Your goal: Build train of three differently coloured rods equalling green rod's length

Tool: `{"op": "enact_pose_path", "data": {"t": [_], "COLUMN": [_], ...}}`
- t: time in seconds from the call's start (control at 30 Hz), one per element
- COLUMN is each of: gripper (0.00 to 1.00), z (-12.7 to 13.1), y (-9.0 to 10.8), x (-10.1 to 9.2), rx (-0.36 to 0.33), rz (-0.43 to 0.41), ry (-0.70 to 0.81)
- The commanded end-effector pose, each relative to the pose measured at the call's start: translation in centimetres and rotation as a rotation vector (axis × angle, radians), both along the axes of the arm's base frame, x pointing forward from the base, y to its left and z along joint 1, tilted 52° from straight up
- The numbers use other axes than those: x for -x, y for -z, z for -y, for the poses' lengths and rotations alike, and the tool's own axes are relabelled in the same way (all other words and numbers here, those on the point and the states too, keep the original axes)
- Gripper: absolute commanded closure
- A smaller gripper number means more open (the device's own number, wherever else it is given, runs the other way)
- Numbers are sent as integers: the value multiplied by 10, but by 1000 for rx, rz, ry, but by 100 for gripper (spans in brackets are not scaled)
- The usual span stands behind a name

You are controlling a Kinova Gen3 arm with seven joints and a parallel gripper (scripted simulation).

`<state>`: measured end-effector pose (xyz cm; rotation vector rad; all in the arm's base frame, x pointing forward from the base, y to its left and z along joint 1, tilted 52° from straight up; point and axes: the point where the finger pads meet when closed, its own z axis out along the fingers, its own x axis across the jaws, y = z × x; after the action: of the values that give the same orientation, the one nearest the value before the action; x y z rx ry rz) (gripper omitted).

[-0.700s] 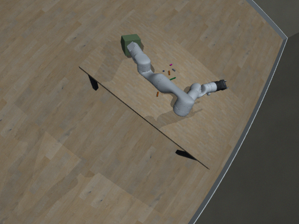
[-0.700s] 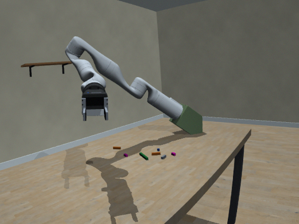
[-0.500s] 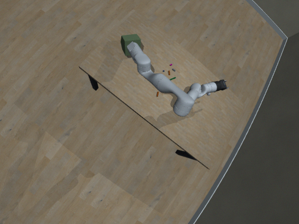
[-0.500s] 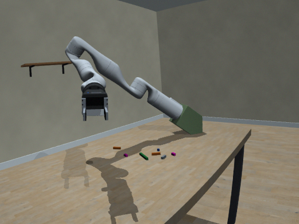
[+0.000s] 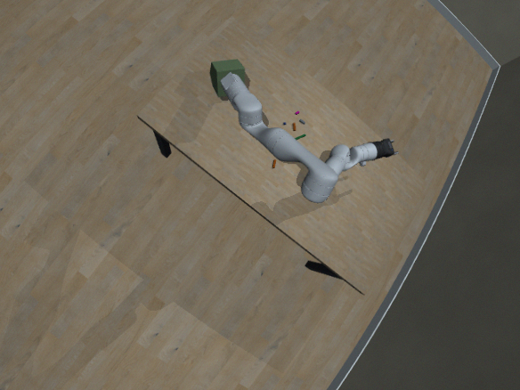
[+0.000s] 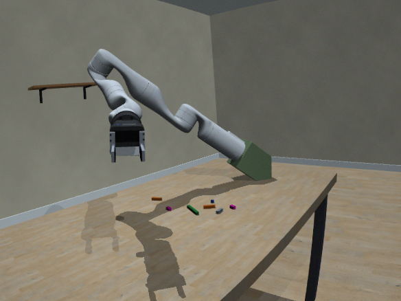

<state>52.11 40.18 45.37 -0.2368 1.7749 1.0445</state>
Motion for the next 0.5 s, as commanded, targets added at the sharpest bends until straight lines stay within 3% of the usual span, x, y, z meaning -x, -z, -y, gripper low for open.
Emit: {"op": "enact_pose_path", "data": {"t": [0.0, 0.47], "gripper": [0, 0], "z": [-1, -5], "y": [-1, -8], "x": [1, 1], "rx": [-2, -25], "rz": [1, 5], "ry": [-2, 2]}}
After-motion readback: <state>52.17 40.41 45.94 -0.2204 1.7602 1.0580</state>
